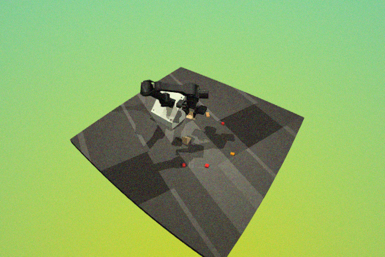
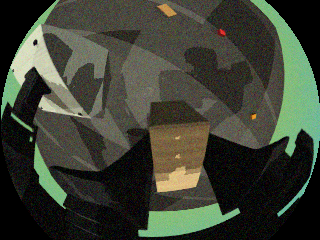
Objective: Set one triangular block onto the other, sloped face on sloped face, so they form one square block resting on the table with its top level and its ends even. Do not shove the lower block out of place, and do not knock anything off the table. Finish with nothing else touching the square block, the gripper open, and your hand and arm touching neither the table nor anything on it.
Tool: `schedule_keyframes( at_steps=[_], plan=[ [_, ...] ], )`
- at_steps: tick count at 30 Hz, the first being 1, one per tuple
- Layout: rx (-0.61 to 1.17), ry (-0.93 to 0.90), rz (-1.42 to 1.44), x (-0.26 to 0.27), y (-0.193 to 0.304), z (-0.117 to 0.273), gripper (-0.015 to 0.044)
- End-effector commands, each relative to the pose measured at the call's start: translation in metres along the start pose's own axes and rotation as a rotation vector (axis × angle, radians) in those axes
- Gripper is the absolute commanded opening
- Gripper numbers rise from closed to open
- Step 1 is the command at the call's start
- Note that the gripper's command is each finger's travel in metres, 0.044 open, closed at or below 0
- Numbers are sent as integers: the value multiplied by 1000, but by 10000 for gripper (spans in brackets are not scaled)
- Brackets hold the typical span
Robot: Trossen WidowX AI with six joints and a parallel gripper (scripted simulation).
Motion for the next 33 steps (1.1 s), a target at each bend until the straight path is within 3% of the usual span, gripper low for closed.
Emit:
schedule_keyframes(
  at_steps=[1, 17, 33],
  plan=[
    [-6, 1, 1, 2, 4, -3, 0],
    [0, -1, -1, 8, 31, -68, 0],
    [4, -2, -2, 11, 44, -98, 0]
  ],
)
Point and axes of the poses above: the point midway between the two fingers, 35 mm back from their tips, its own z axis back along the fingers, its own x axis across the jaws, y = z × x, the point moved 7 cm from there along z, back along the fingers, and after that the axes turned 10 degrees about z, right-handed, at the moved point
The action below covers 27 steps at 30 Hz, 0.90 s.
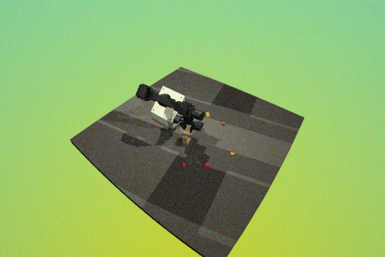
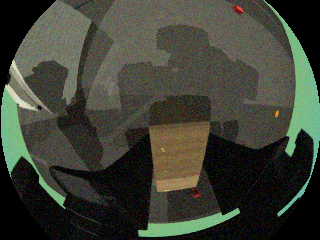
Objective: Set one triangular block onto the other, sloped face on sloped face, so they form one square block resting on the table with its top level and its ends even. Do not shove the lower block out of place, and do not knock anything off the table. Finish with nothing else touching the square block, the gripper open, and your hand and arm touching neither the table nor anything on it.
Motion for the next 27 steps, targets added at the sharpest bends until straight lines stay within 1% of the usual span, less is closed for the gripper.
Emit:
schedule_keyframes(
  at_steps=[1, 27],
  plan=[
    [7, 1, 5, 1, 0, -2, 0],
    [8, 3, 11, 2, 2, -3, 0]
  ],
)
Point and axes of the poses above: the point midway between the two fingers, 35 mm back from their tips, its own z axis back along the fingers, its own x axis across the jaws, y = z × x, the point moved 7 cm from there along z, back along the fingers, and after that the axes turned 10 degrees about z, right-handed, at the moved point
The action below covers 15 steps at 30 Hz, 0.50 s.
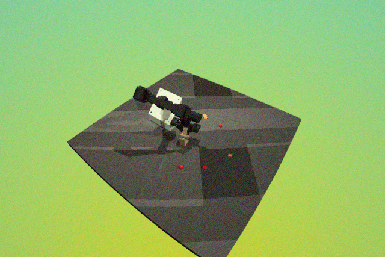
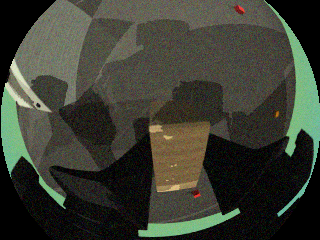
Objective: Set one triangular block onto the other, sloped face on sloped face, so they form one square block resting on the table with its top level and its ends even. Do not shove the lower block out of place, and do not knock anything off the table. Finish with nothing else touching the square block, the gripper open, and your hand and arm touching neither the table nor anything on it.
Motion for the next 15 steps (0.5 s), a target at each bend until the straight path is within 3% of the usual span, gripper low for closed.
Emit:
schedule_keyframes(
  at_steps=[1, 15],
  plan=[
    [4, 0, 2, 0, 1, -1, 0],
    [4, 0, 2, 0, 4, -9, 0]
  ],
)
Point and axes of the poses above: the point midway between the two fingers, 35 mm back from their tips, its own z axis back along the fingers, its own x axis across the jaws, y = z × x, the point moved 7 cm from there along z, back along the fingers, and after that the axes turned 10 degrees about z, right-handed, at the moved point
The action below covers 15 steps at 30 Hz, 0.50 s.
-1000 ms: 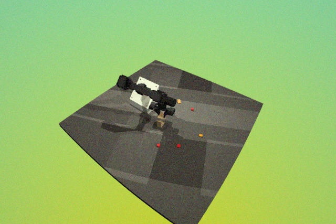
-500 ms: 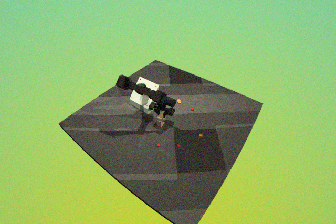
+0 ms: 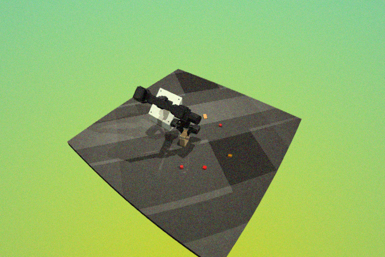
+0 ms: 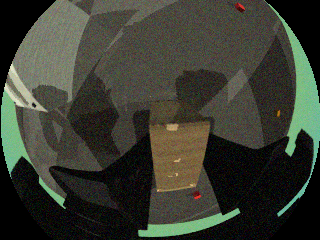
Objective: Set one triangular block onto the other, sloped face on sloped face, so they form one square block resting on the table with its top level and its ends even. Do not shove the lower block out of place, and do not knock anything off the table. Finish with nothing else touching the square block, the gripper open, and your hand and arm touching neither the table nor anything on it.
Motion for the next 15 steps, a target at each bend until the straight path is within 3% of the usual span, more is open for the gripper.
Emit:
schedule_keyframes(
  at_steps=[1, 15],
  plan=[
    [2, -3, 4, 1, 0, -3, 0],
    [4, -3, 4, 1, 4, -11, 0]
  ],
)
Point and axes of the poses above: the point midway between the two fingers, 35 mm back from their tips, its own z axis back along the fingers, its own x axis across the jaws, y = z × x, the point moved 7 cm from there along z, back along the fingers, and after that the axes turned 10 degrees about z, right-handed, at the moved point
